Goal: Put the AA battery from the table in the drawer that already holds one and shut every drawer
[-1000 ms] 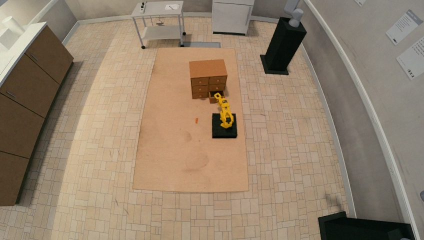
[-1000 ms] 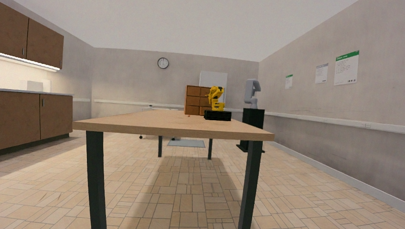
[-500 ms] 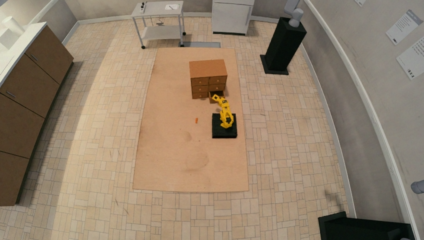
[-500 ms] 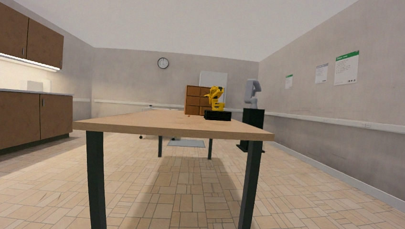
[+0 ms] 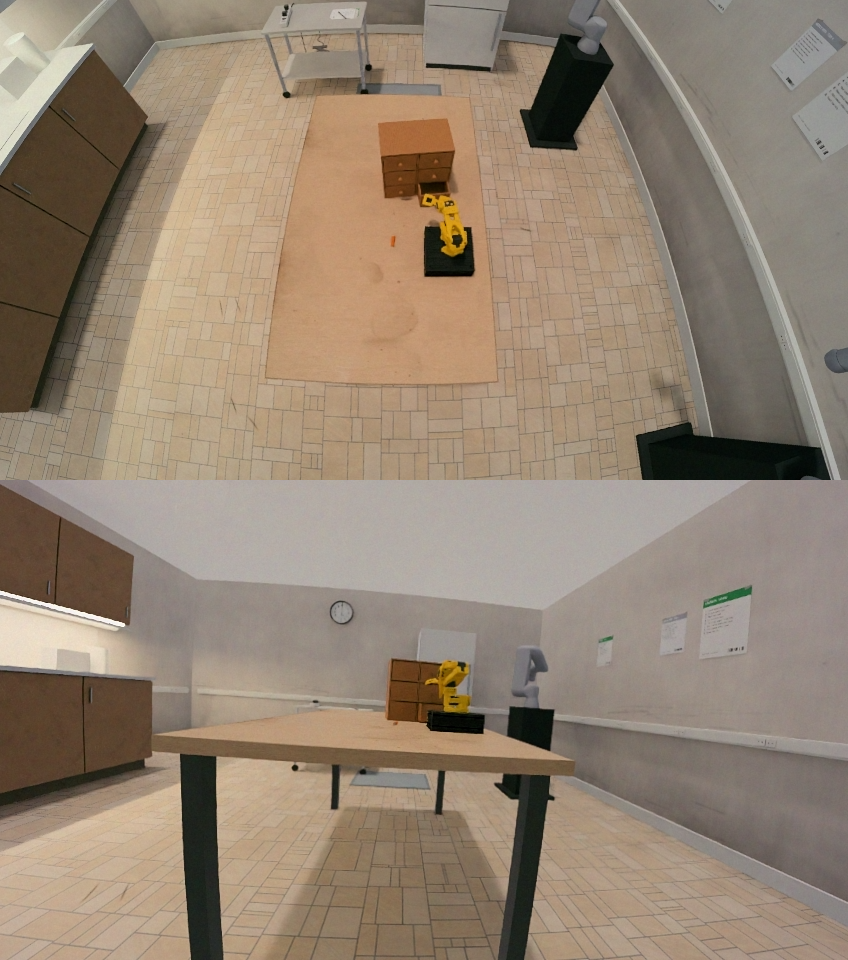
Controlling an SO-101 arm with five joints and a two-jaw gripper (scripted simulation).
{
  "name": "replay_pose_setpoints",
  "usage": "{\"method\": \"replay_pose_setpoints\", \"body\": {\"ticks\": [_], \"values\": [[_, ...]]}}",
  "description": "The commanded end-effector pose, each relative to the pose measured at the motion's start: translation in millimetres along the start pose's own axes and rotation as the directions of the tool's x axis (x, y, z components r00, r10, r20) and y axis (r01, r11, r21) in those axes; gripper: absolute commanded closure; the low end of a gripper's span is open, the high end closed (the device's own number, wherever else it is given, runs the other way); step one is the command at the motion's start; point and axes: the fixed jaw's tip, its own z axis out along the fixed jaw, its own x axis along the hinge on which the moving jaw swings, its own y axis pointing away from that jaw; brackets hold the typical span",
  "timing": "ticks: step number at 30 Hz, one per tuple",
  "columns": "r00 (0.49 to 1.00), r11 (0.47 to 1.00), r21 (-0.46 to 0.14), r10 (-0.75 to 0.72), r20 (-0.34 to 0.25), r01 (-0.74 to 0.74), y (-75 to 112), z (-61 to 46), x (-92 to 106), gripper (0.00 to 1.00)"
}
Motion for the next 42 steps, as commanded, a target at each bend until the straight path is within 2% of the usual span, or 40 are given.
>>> {"method": "replay_pose_setpoints", "body": {"ticks": [1, 7, 14, 16, 18, 24, 31, 33, 42], "values": [[0.997, 0.996, -0.018, -0.082, 0.000, 0.082, 4.7, 1.6, 1.2, 0.79], [0.973, 0.973, -0.018, -0.231, 0.005, 0.231, 4.8, 1.6, 1.7, 0.79], [0.917, 0.917, -0.017, -0.398, 0.011, 0.398, 4.8, 1.6, 2.2, 0.79], [0.917, 0.917, -0.017, -0.398, 0.011, 0.398, 4.8, 1.6, 2.2, 0.79], [0.896, 0.896, -0.016, -0.443, 0.013, 0.443, 4.7, 1.6, 2.4, 0.79], [0.820, 0.819, -0.014, -0.573, 0.018, 0.573, 4.5, 1.6, 2.7, 0.79], [0.706, 0.706, -0.010, -0.707, 0.023, 0.708, 4.0, 1.6, 3.0, 0.79], [0.706, 0.706, -0.010, -0.707, 0.023, 0.708, 4.0, 1.6, 3.0, 0.79], [0.530, 0.530, -0.002, -0.848, 0.028, 0.848, 3.1, 1.6, 3.1, 0.79]]}}
